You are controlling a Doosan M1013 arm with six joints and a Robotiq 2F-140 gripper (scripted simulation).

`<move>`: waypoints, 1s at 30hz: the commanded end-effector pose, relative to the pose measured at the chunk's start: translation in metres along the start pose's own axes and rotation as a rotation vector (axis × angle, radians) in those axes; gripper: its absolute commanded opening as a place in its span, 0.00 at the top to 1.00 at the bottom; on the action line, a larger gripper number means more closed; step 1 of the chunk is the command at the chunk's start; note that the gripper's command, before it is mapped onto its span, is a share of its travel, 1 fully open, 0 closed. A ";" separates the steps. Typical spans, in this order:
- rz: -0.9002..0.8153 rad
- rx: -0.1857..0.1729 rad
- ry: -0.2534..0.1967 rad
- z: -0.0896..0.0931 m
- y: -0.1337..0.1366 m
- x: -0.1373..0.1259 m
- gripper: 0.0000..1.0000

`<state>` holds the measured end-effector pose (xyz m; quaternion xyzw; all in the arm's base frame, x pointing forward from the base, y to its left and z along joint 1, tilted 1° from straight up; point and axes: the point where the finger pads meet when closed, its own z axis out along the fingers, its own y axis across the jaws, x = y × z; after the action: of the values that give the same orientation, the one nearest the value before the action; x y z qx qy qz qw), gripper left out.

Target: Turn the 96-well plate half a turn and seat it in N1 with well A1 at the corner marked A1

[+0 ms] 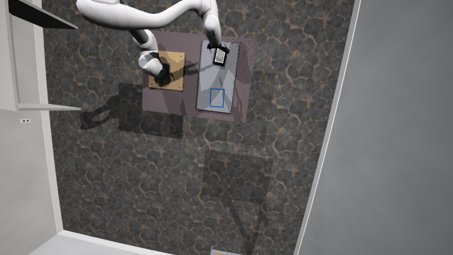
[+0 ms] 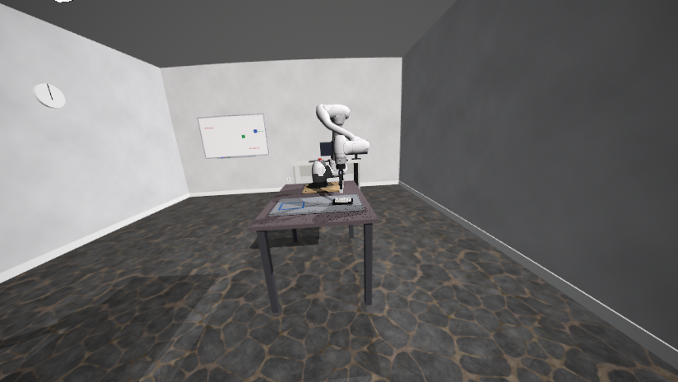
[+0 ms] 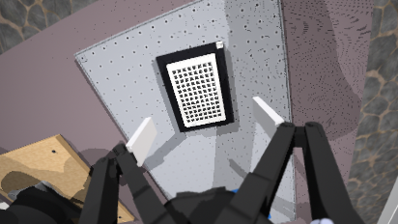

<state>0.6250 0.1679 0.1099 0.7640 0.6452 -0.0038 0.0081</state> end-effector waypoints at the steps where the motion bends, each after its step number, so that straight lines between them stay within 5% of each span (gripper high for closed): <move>1: -0.015 0.000 0.002 0.009 -0.005 0.007 0.00; 14: -0.015 0.000 0.002 0.009 -0.005 0.007 0.00; 30: -0.015 0.000 0.002 0.032 -0.005 0.007 0.00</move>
<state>0.6217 0.1747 0.0788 0.7593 0.6507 -0.0033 0.0077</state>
